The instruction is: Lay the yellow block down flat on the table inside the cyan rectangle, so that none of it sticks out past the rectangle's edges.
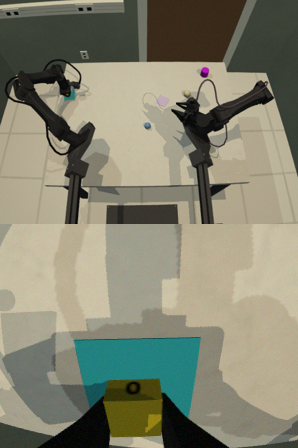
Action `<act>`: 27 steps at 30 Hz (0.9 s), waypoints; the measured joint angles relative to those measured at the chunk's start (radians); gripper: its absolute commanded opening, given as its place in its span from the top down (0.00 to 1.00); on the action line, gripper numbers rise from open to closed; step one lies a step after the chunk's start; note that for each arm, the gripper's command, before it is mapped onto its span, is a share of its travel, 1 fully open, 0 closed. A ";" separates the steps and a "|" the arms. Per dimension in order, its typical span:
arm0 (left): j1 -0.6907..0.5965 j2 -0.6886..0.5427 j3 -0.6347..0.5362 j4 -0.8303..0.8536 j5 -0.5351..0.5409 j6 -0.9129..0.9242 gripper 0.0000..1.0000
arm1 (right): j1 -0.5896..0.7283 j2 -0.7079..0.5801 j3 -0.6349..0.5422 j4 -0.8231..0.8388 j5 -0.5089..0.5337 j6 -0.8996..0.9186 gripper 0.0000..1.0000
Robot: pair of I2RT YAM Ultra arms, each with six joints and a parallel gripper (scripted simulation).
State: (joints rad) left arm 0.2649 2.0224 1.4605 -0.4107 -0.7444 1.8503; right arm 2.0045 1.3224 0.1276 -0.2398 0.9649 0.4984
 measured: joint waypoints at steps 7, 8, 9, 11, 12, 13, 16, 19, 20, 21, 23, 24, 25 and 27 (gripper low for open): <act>0.000 0.000 0.000 -0.001 0.000 0.000 0.44 | 0.000 0.000 0.000 0.000 0.000 0.000 0.54; 0.000 0.000 0.000 -0.002 0.000 0.000 0.44 | 0.000 0.000 0.000 0.000 0.000 0.000 0.54; 0.000 0.000 0.000 -0.003 0.000 0.000 0.44 | 0.000 0.000 0.000 0.000 0.000 0.000 0.54; 0.000 -0.003 -0.003 -0.008 0.000 0.000 0.44 | 0.000 0.000 0.000 0.000 0.000 0.000 0.54; 0.000 -0.006 -0.003 -0.011 0.000 -0.002 0.44 | 0.000 0.000 0.000 0.000 0.000 0.000 0.54; -0.002 -0.010 -0.005 -0.013 0.000 -0.003 0.44 | 0.000 0.000 0.000 0.000 0.000 0.000 0.54; -0.009 -0.038 -0.023 -0.019 -0.001 -0.008 0.44 | 0.000 0.000 0.000 0.000 0.000 0.000 0.54; -0.016 -0.063 -0.032 -0.022 -0.003 -0.013 0.33 | 0.000 0.000 0.000 0.000 0.000 0.000 0.54; -0.018 -0.071 -0.036 -0.022 -0.003 -0.015 0.22 | 0.000 0.000 0.000 0.000 0.000 0.000 0.54; -0.020 -0.080 -0.041 -0.023 -0.004 -0.016 0.10 | 0.000 0.000 0.000 0.000 0.000 0.000 0.54; -0.024 -0.097 -0.046 -0.031 -0.008 -0.023 0.00 | 0.000 0.000 0.000 0.000 0.000 0.000 0.54; -0.028 -0.106 -0.046 -0.038 -0.011 -0.028 0.00 | 0.000 0.000 0.000 0.000 0.000 0.000 0.54; -0.034 -0.115 -0.046 -0.047 -0.014 -0.034 0.00 | 0.000 0.000 0.000 0.000 0.000 0.000 0.54; -0.053 -0.138 -0.046 -0.072 -0.023 -0.049 0.00 | 0.000 0.000 0.000 0.000 0.000 0.000 0.54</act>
State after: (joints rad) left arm 0.2123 1.8847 1.4147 -0.4831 -0.7670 1.8011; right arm 2.0045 1.3224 0.1276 -0.2398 0.9649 0.4984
